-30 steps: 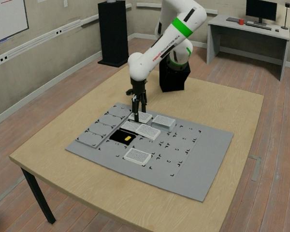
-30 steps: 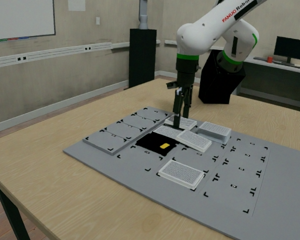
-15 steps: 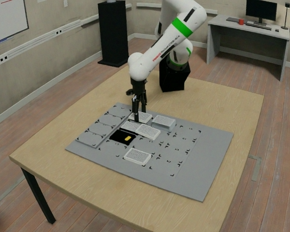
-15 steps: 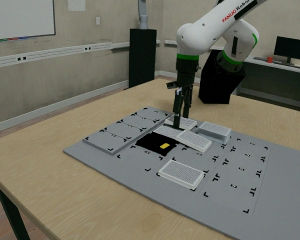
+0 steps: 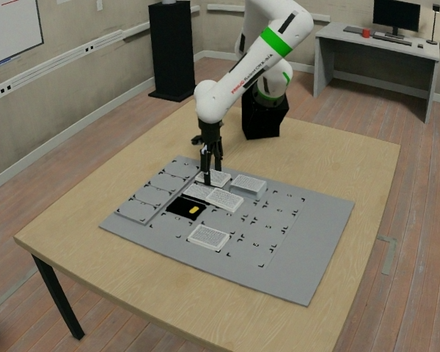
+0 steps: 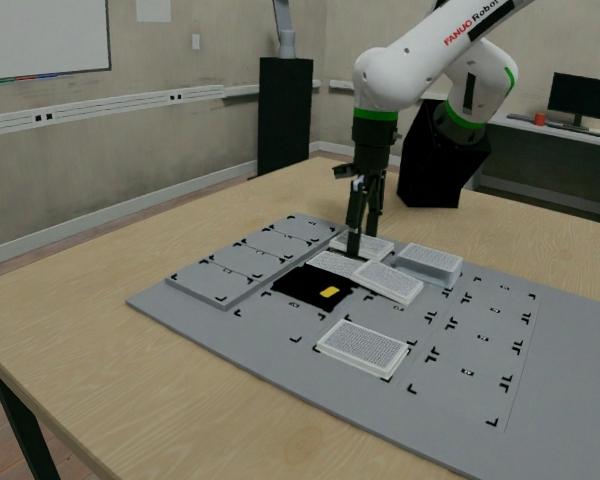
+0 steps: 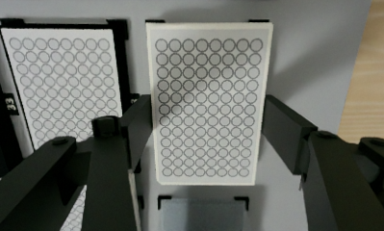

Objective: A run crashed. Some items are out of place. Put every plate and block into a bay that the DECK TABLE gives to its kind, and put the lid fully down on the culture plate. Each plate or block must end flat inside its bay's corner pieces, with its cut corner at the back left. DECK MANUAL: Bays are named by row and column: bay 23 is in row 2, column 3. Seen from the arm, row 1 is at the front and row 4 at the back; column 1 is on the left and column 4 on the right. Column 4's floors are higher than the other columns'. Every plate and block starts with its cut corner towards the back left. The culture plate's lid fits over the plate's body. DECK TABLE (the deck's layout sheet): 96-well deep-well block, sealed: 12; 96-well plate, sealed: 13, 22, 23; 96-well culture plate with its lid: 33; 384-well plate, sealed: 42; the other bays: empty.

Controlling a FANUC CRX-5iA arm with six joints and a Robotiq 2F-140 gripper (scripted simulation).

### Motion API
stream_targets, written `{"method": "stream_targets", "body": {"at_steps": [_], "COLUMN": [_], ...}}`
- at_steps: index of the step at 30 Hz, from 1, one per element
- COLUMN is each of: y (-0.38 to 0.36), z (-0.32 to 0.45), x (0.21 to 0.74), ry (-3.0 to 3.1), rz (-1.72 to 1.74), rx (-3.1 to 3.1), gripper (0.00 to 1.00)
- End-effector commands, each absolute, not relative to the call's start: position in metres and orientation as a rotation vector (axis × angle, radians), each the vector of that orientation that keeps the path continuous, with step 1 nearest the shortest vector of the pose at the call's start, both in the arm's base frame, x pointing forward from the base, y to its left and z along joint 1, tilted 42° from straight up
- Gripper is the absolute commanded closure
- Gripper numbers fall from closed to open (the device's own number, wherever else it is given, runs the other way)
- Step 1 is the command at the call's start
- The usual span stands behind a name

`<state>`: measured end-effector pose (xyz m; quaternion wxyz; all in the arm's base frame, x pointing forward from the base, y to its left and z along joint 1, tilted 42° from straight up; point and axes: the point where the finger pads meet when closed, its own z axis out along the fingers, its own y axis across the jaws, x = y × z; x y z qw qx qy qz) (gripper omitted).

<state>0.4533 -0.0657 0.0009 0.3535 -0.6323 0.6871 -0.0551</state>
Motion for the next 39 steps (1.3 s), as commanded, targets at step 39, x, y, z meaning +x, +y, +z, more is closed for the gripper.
{"method": "stream_targets", "body": {"at_steps": [39], "y": [-0.0632], "z": [-0.0049], "x": [0.4583], "ry": [1.777], "rz": [-0.144], "rx": [-1.635], "gripper": [0.90]}}
